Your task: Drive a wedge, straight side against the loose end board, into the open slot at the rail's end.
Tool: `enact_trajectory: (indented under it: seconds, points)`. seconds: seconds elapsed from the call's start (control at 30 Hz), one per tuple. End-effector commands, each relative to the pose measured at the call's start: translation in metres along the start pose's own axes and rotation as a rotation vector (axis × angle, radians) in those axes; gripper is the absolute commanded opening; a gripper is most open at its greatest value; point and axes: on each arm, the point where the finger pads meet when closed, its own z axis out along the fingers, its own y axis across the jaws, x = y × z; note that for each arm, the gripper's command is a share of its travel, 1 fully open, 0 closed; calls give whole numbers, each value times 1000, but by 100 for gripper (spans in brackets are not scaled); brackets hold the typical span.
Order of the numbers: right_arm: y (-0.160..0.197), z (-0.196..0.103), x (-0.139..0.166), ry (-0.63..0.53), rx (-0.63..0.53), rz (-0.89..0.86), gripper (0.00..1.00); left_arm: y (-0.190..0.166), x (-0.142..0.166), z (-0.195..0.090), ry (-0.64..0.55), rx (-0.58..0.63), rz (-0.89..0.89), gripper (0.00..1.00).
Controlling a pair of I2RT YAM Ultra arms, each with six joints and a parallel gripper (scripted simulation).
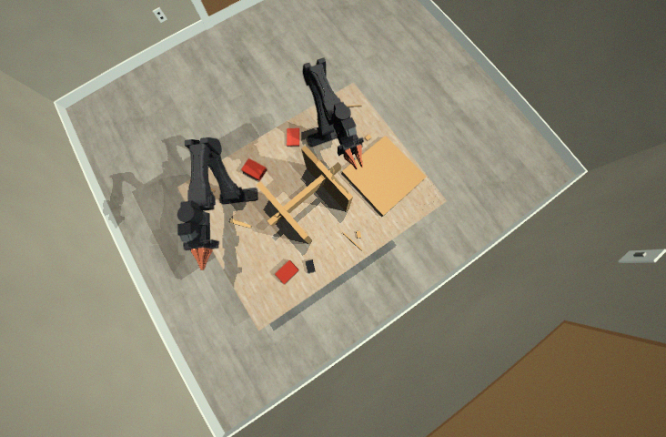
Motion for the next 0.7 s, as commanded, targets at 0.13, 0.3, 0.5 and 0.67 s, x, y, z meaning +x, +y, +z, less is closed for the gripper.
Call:
enact_trajectory:
  seconds: [0.13,0.3,0.5,0.67]
  points:
    - [0,3,7,19,5,-9,0,1,-27,-9,-73,-7,-7,21]
    - [3,4,17,46,-2,-9,0,1,-25,-5,-65,-6,-7,21]
    - [6,-7,-28,-68,-11,-7,0,0,-21,-2,-54,-4,-7,21]
    - [-1,-9,-32,-78,8,-9,0,-1,-19,0,-49,-3,-7,21]
